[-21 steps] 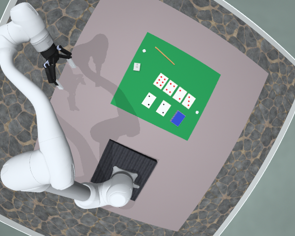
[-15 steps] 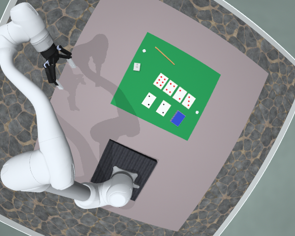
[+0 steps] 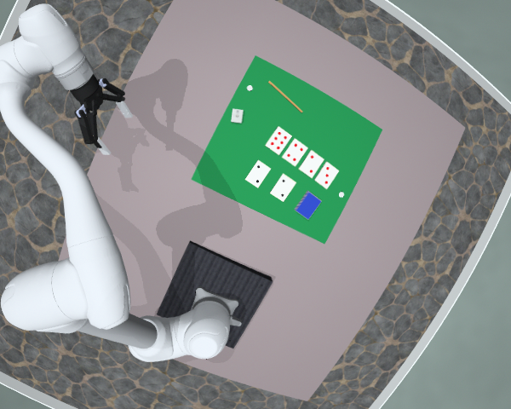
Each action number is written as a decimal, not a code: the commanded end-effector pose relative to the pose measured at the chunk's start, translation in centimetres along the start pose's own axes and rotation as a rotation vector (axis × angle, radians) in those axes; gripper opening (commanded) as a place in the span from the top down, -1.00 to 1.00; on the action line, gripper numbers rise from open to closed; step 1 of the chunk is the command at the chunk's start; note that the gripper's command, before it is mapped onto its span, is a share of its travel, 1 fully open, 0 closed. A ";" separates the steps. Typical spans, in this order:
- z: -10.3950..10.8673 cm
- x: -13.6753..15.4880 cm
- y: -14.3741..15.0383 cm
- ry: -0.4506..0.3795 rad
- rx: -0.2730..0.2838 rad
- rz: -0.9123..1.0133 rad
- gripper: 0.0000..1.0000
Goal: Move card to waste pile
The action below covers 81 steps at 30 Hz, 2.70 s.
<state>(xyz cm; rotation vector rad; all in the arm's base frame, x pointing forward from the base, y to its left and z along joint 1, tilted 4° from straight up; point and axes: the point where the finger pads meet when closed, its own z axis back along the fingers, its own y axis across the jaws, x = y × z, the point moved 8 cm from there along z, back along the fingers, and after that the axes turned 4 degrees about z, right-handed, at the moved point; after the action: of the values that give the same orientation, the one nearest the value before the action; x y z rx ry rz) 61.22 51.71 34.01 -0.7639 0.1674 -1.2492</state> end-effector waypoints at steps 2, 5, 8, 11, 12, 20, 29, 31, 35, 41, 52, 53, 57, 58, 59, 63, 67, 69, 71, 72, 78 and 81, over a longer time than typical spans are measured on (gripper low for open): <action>-0.7 2.2 1.1 0.030 0.008 -0.046 -1.00; -2.5 6.9 3.3 0.091 0.024 -0.144 -1.00; -4.2 10.9 4.5 0.186 0.045 -0.304 -1.00; -6.1 14.4 5.4 0.261 0.058 -0.437 -1.00; -6.1 14.4 5.4 0.261 0.058 -0.437 -1.00; -11.7 24.1 7.5 0.399 0.075 -0.692 -1.00; -18.1 32.8 8.0 0.537 0.083 -0.968 -1.00; -20.6 35.8 7.9 0.581 0.084 -1.062 -1.00; -23.7 39.3 7.6 0.624 0.084 -1.154 -1.00; -29.3 44.8 6.5 0.702 0.082 -1.332 -1.00; -39.7 53.0 3.0 0.824 0.073 -1.627 -1.00; -40.7 53.5 2.4 0.846 0.070 -1.684 -1.00; -44.8 55.9 0.4 0.892 0.065 -1.806 -1.00; -45.9 56.4 -0.1 0.901 0.064 -1.831 -1.00; -46.9 57.0 -0.6 0.907 0.063 -1.849 -1.00; -48.9 58.1 -1.6 0.915 0.062 -1.869 -1.00; -48.9 58.1 -1.6 0.915 0.062 -1.870 -1.00; -48.9 58.1 -1.6 0.915 0.062 -1.870 -1.00; -48.9 58.1 -1.6 0.915 0.062 -1.870 -1.00; -48.9 58.1 -1.6 0.915 0.062 -1.870 -1.00; -48.9 58.1 -1.6 0.915 0.062 -1.870 0.01; -48.9 58.1 -1.6 0.915 0.062 -1.870 0.01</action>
<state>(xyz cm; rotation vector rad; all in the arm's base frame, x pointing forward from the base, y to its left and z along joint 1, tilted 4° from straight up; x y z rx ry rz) 54.79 -21.54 14.99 -0.0009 0.1156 -3.3143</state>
